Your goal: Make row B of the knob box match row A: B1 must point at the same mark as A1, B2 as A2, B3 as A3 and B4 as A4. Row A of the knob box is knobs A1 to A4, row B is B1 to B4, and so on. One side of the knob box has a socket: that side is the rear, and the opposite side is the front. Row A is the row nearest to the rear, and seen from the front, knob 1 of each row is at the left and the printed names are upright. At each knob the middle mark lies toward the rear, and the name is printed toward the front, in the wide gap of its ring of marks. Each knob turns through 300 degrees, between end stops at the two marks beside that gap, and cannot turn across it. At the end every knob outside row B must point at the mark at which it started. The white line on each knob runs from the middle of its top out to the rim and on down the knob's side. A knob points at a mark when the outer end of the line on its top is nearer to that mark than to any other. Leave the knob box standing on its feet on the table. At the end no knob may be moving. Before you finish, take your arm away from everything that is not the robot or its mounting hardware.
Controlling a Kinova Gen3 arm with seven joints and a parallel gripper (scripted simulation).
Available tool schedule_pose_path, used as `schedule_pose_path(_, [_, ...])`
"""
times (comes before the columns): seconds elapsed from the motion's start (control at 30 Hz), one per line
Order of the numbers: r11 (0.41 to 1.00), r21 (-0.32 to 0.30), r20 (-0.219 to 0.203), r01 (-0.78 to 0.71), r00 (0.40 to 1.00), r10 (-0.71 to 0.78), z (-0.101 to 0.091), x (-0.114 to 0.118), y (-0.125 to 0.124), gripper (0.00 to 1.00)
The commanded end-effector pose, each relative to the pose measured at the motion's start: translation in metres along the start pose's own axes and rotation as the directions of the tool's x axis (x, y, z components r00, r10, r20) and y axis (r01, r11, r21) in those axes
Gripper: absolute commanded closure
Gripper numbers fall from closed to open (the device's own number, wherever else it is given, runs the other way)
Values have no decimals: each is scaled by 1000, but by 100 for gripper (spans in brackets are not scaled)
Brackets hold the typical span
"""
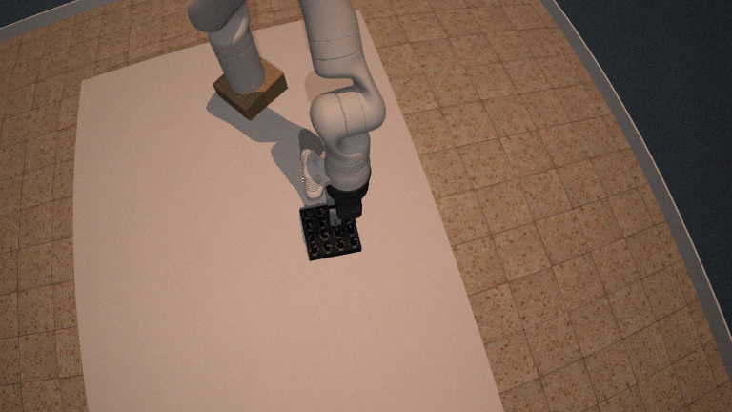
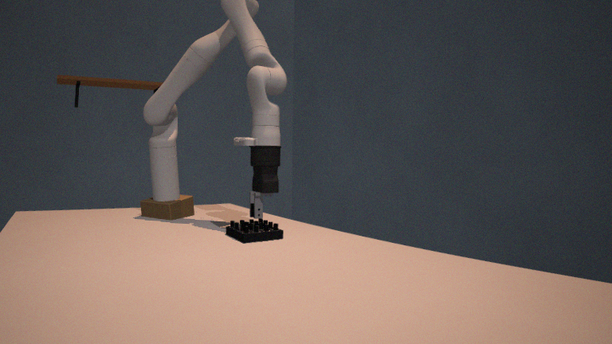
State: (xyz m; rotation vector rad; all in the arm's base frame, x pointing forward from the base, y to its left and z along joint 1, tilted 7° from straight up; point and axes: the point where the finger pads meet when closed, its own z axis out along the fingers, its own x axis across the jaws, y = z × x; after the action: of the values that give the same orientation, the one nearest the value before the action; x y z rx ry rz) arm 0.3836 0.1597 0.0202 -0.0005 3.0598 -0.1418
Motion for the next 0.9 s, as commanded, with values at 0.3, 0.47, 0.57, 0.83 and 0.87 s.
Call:
schedule_pose_path(0.3, [1000,-2,1,1,1000,-1,1,3,1,54])
schedule_pose_path(0.47, [1000,-2,1,1,1000,-1,1,3,1,54])
schedule_pose_path(0.57, [1000,-2,1,1,1000,-1,1,3,1,54])
schedule_pose_path(0.83, [1000,-2,1,1,1000,-1,1,3,1,54])
schedule_pose_path(0.87, [1000,-2,1,1,1000,-1,1,3,1,54])
